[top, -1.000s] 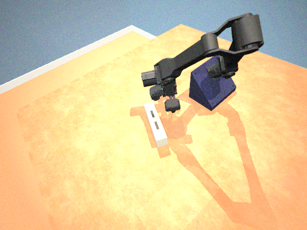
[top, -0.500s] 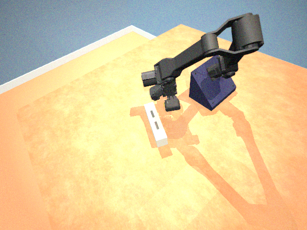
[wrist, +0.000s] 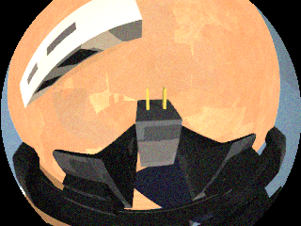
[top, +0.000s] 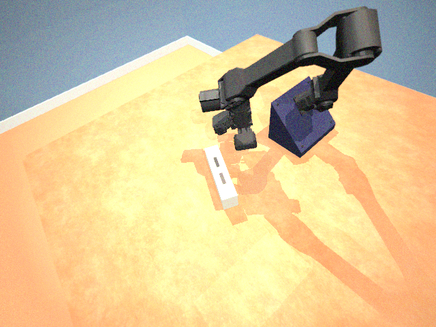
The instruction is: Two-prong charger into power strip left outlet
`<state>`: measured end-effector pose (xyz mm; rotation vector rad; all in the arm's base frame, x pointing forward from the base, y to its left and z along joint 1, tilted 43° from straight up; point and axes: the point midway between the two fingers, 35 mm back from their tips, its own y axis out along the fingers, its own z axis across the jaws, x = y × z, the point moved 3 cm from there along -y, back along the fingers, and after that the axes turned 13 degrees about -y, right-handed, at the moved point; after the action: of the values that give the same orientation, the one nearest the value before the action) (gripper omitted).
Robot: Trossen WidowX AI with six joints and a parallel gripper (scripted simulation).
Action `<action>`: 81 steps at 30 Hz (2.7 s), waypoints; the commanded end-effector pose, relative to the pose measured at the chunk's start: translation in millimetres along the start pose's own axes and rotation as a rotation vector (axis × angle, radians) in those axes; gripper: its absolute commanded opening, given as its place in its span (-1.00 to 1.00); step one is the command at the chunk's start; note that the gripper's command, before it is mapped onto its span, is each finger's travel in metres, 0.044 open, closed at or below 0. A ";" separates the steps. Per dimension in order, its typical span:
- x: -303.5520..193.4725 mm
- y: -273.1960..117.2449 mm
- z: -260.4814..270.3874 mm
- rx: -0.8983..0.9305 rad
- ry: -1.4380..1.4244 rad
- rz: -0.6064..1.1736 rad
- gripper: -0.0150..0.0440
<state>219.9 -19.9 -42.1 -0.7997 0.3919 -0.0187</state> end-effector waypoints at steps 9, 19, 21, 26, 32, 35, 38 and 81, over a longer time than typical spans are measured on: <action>-4.7 -24.2 3.2 -0.007 -0.015 -0.012 -0.49; -1.0 -17.7 20.3 -0.021 -0.047 -0.019 -0.49; -0.5 -16.4 23.9 -0.023 -0.054 -0.020 -0.49; 0.6 -12.8 33.0 -0.028 -0.071 -0.022 -0.49; 1.4 -8.3 44.1 -0.032 -0.093 -0.024 -0.49; 1.5 -6.0 49.7 -0.033 -0.103 -0.025 -0.49; 1.5 -3.6 55.3 -0.034 -0.115 -0.026 -0.49; 1.5 22.2 116.7 -0.021 -0.238 -0.016 -0.49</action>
<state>253.1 76.1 15.3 -0.8196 0.1611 0.0665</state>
